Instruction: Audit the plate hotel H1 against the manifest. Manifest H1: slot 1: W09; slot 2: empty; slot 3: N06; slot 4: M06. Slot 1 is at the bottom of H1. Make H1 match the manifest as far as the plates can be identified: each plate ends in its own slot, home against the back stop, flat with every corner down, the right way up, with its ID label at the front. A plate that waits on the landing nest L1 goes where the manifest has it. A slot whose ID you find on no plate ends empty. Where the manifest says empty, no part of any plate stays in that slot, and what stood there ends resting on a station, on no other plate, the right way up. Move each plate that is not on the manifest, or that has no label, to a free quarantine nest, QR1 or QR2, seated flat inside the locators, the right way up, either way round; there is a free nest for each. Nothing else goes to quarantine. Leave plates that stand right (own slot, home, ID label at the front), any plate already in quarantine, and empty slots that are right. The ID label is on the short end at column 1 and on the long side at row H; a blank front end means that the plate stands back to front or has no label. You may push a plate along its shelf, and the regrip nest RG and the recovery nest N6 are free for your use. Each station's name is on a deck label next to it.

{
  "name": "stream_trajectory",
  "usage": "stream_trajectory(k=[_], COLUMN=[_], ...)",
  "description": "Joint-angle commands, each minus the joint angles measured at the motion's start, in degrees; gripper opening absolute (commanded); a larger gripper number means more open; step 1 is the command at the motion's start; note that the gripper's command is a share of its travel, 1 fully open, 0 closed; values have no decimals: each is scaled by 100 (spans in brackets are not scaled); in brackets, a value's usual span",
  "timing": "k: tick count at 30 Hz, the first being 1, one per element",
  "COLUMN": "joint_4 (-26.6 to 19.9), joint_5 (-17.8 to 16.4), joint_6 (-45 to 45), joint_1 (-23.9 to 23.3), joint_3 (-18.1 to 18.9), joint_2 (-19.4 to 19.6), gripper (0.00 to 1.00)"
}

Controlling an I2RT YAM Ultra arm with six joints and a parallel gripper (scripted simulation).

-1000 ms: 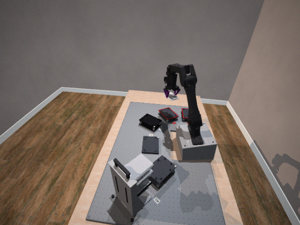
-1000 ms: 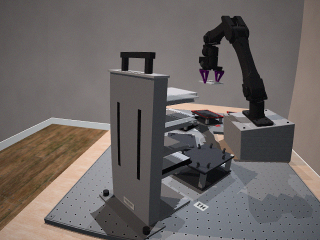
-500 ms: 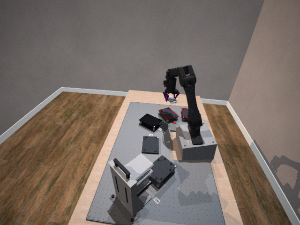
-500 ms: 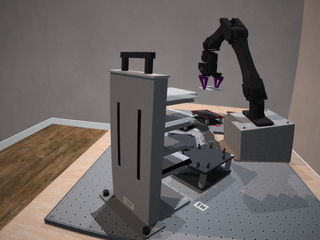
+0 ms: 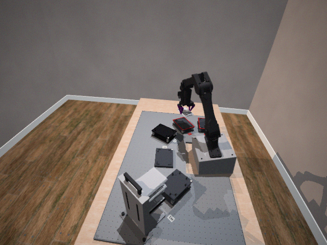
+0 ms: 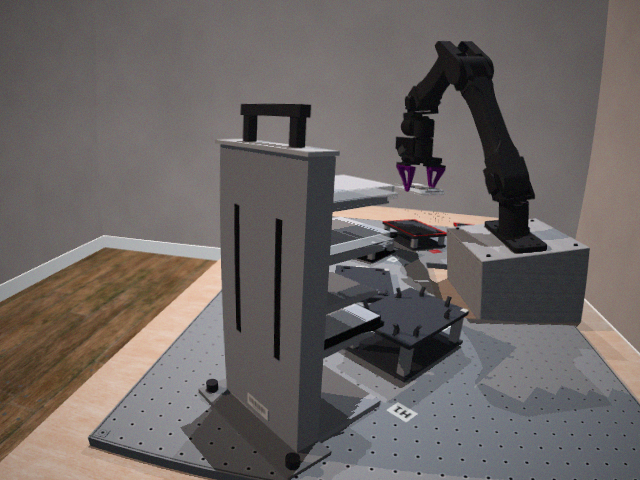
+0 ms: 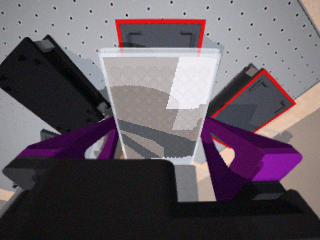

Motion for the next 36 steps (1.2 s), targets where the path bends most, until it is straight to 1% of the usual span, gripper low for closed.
stream_trajectory(k=[1,3,5,15,36], joint_4=[299,405,405,929,960], joint_5=[-1,0,0,2,2], joint_6=[42,54,54,115,121], joint_1=[0,12,12,72,78], joint_3=[-32,-97,-97,-412,-492], joint_2=[-16,22,22,223,173], gripper=[86,86,86,86,86])
